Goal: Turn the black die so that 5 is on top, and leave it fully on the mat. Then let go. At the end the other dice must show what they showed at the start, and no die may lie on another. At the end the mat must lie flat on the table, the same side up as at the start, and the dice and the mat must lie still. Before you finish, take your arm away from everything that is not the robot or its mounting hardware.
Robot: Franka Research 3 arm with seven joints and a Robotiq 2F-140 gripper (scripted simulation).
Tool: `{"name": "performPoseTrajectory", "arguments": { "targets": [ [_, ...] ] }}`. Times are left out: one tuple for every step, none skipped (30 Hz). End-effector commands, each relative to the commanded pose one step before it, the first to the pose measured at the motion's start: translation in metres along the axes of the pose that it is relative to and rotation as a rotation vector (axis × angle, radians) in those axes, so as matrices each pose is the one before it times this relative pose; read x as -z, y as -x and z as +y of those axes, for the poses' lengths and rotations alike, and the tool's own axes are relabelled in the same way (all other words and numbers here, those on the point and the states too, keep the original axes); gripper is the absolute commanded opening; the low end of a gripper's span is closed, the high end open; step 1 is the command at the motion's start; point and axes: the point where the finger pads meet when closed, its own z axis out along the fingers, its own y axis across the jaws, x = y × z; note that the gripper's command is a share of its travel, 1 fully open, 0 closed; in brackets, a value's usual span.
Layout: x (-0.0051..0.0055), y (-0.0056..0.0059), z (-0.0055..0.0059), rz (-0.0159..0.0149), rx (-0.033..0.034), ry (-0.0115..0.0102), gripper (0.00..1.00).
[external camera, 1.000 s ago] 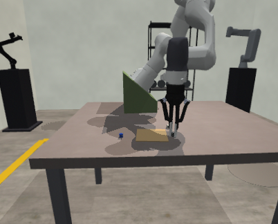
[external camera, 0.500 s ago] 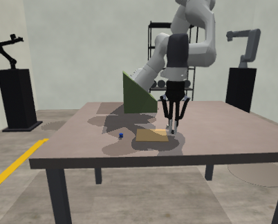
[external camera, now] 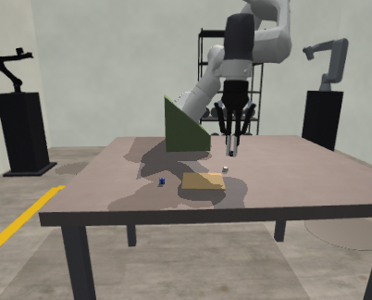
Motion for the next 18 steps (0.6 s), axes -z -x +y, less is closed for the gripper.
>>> {"name": "performPoseTrajectory", "arguments": {
  "targets": [
    [0.00285,-0.01117,0.00155,0.03518,-0.00562,0.00292,0.07],
    [0.00007,0.0,0.0,0.0,0.0,0.0,0.07],
    [0.0,0.0,0.0,0.0,0.0,0.0,0.07],
    [0.0,0.0,0.0,0.0,0.0,0.0,0.07],
    [0.0,0.0,0.0,0.0,0.0,0.0,0.07],
    [0.0,0.0,0.0,0.0,0.0,0.0,0.07],
    [0.0,0.0,0.0,0.0,0.0,0.0,0.07],
    [0.0,0.0,0.0,0.0,0.0,0.0,0.07],
    [0.0,0.0,0.0,0.0,0.0,0.0,0.07],
    [0.0,0.0,0.0,0.0,0.0,0.0,0.07],
    [-0.00001,0.00012,-0.00032,0.00004,0.00339,-0.0001,0.07],
    [-0.00006,0.00074,-0.00194,0.00027,0.02078,-0.0006,0.07],
    [-0.00015,0.00159,-0.00448,0.00064,0.04808,-0.00128,0.07],
    [-0.00025,0.00217,-0.00729,0.00105,0.07844,-0.00172,0.07],
    [-0.00017,0.00094,-0.00448,0.00062,0.04815,-0.00084,0.07],
    [-0.00006,0.00026,-0.00161,0.00021,0.01727,-0.00026,0.07],
    [-0.00005,0.0002,-0.00142,0.00019,0.01535,-0.00022,0.07],
    [-0.00005,0.00017,-0.00133,0.00017,0.0144,-0.00019,0.07]
  ]
}}
